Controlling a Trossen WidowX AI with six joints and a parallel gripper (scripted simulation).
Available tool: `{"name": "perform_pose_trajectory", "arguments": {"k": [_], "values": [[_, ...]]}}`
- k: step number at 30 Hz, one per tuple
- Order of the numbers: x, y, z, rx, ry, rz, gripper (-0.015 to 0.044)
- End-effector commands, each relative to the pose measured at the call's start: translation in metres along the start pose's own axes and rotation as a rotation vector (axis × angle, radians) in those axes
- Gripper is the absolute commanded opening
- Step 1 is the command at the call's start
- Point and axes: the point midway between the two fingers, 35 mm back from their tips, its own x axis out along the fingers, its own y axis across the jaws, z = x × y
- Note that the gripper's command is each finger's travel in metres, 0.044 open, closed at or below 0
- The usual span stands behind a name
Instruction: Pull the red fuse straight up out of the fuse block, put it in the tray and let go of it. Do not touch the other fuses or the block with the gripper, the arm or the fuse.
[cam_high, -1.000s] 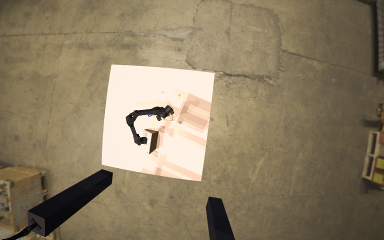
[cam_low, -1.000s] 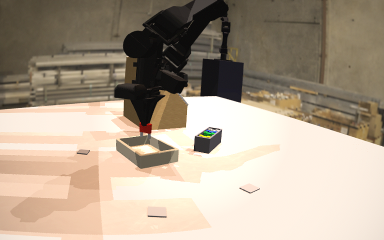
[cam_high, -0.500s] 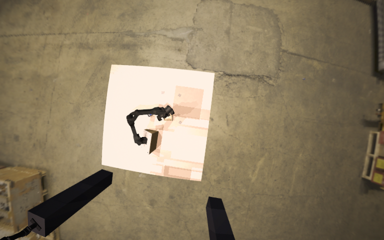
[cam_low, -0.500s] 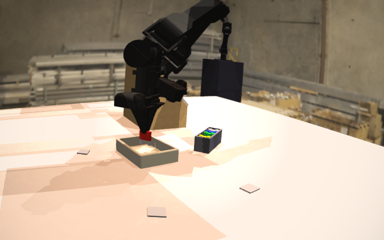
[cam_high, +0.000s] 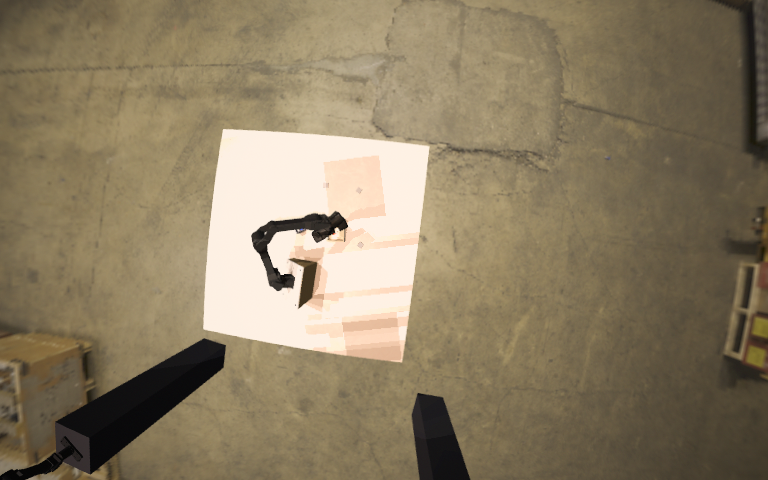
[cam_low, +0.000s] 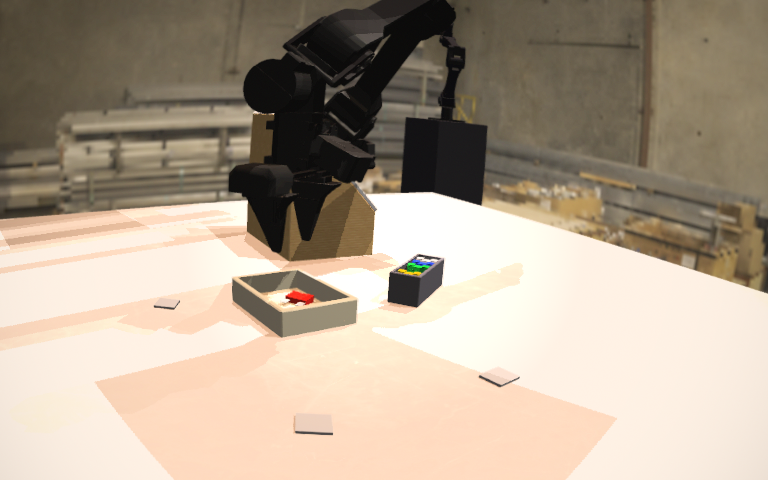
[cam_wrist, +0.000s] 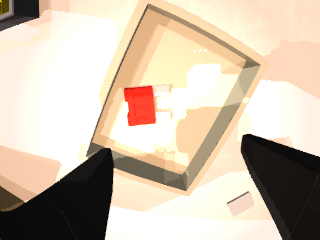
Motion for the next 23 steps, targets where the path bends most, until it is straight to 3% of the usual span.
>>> {"name": "perform_pose_trajectory", "arguments": {"k": [1,23], "values": [[-0.0142,-0.0014,0.0006,-0.006,0.0,-0.009,0.033],[-0.0148,-0.0021,0.0009,-0.001,-0.007,-0.012,0.033]]}}
